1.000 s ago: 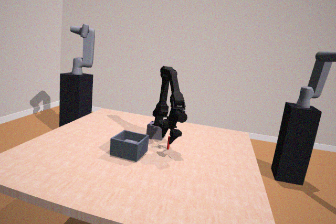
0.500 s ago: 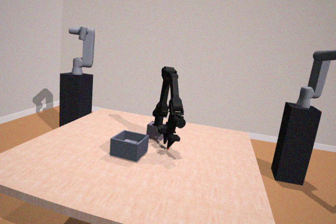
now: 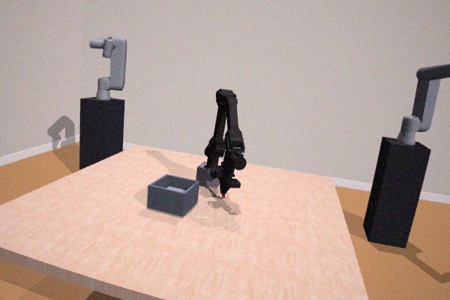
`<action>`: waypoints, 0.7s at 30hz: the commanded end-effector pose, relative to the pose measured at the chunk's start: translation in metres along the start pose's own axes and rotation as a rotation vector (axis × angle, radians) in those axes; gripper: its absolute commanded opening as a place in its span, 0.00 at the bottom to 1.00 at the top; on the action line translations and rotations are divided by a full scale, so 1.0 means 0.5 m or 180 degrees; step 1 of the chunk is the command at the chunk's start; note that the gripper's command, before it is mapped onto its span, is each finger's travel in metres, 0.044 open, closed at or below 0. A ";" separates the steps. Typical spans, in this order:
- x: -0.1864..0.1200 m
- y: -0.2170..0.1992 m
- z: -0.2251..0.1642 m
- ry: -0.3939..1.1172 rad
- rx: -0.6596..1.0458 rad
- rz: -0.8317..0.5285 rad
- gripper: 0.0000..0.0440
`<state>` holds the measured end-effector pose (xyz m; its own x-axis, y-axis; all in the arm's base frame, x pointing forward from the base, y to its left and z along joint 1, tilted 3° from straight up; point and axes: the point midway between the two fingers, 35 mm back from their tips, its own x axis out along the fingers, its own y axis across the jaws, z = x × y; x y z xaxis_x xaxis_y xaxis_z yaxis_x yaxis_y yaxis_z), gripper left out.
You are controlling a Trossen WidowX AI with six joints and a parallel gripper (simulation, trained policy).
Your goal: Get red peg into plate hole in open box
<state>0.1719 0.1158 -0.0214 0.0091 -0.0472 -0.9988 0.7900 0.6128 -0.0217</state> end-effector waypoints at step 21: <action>-0.165 0.061 0.133 -0.0652 -0.0323 0.0233 0.00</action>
<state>0.2262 0.0914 0.0504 0.1742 -0.1398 -0.9747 0.7215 0.6918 0.0298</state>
